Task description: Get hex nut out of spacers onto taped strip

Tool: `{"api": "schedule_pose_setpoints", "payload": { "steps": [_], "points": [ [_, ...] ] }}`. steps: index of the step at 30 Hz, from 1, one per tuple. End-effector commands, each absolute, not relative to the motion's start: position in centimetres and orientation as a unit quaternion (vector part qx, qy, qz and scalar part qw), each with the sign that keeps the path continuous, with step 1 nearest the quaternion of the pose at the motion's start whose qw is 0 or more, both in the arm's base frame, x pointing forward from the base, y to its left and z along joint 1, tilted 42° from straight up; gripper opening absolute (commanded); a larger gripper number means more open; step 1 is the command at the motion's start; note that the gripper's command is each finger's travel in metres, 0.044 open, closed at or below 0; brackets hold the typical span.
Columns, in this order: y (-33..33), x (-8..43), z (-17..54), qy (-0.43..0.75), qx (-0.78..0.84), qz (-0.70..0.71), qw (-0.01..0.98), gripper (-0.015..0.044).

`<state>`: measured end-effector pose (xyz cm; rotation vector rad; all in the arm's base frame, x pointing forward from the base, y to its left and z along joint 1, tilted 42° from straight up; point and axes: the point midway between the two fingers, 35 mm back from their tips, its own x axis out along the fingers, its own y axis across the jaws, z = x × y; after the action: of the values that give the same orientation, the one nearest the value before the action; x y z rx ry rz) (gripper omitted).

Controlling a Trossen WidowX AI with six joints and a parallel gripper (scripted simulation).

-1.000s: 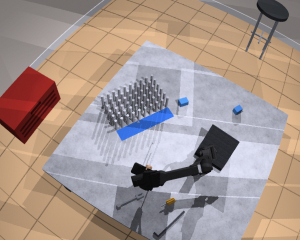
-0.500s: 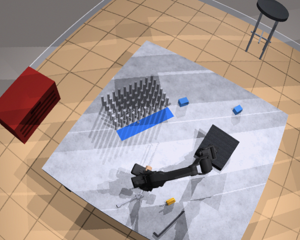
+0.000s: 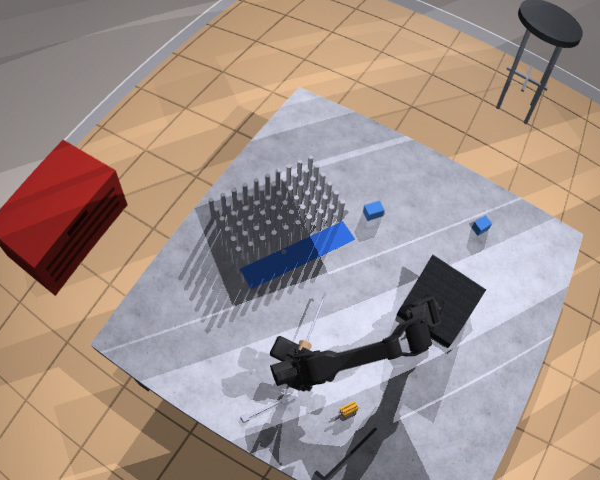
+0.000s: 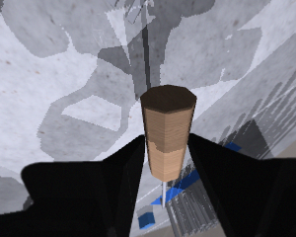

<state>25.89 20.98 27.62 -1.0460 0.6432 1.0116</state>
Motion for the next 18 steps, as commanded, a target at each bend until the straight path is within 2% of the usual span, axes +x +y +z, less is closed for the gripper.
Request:
{"api": "schedule_pose_setpoints", "payload": {
  "steps": [1, 18],
  "points": [
    [21.2, 25.9, 27.1, 0.292, -0.471, 0.452, 0.699, 0.0000],
    [22.3, 25.9, 25.9, 0.291, -0.470, 0.452, 0.699, 0.0000]
  ]
}}
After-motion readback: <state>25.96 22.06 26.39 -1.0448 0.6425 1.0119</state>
